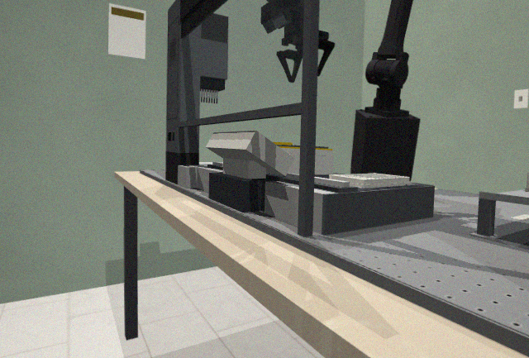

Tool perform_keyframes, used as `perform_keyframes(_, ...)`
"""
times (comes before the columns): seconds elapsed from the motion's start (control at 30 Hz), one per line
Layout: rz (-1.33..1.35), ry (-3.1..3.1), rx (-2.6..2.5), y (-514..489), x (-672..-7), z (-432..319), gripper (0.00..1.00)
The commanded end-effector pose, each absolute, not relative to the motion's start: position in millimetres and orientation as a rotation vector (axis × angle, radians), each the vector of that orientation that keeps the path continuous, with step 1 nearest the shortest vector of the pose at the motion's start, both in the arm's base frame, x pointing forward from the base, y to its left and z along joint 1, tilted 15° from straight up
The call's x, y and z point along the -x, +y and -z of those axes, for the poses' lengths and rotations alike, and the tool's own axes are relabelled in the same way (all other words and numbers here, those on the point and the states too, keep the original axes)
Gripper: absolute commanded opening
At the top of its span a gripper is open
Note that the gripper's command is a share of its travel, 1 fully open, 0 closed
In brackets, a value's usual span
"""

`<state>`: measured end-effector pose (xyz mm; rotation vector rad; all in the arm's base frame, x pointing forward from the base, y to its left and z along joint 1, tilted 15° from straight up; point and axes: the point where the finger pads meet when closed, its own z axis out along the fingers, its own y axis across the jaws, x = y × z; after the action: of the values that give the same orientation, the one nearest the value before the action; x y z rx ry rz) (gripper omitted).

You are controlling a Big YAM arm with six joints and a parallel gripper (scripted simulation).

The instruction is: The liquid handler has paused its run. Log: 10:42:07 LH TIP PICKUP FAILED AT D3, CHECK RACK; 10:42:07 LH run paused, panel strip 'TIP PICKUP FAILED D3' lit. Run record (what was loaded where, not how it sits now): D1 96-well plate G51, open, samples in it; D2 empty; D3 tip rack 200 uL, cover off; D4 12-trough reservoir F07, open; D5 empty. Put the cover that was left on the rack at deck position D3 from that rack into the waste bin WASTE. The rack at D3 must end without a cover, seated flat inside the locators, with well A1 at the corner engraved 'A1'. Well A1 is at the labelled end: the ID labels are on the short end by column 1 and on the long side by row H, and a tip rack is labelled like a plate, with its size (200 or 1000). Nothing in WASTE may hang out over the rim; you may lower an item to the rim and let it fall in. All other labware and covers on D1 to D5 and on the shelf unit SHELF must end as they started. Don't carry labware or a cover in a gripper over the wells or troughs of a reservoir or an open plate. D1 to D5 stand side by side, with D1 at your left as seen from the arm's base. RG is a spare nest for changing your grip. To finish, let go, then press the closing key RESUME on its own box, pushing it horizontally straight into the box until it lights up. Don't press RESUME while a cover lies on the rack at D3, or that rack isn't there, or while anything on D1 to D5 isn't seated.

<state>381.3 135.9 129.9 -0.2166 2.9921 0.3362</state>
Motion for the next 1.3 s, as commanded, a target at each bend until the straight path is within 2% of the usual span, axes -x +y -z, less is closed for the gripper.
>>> perform_keyframes(0.0, -0.338, 2.988, 0.257, 140, -385, -121, 1.0)
perform_keyframes(1.27, -0.334, 2.993, 0.235, 155, -389, -65, 1.0)
